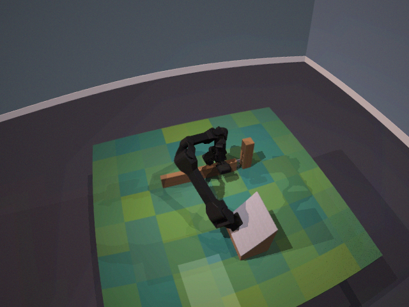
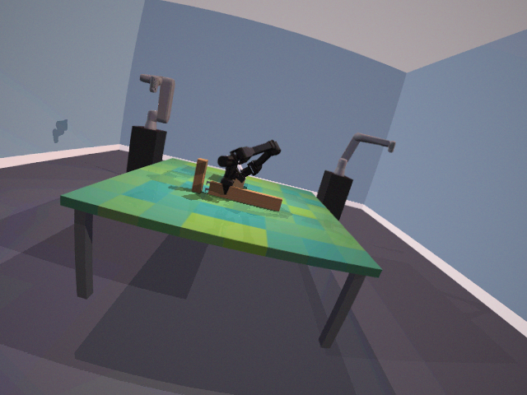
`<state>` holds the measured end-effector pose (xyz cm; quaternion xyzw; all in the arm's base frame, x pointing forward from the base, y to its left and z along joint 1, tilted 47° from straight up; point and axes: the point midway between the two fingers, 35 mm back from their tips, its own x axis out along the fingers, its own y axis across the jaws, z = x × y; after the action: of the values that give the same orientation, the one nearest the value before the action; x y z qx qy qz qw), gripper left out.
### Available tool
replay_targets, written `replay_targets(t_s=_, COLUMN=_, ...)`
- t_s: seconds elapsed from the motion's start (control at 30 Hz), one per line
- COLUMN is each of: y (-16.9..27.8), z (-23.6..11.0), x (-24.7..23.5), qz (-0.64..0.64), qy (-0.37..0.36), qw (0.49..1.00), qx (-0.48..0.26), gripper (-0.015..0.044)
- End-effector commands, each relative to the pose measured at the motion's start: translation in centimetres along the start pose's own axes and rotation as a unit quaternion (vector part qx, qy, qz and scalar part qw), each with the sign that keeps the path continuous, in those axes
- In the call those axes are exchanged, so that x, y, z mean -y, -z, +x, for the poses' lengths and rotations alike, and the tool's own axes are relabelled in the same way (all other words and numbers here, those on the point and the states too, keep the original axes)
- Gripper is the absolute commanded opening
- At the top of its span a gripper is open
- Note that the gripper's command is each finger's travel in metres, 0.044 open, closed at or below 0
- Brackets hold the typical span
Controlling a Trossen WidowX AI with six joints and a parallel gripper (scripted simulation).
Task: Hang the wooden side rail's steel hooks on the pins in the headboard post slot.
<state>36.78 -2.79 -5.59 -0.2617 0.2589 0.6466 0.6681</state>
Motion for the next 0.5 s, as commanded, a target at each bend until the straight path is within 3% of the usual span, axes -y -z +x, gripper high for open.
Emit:
replay_targets(t_s=0.0, y=-0.03, z=-0.01, x=0.49, qz=0.003, qy=0.003, qw=1.000, qx=0.002, gripper=0.0000)
replay_targets(t_s=0.47, y=-0.05, z=-0.02, x=1.09, qz=0.003, qy=0.003, qw=1.000, qx=0.002, gripper=0.0000)
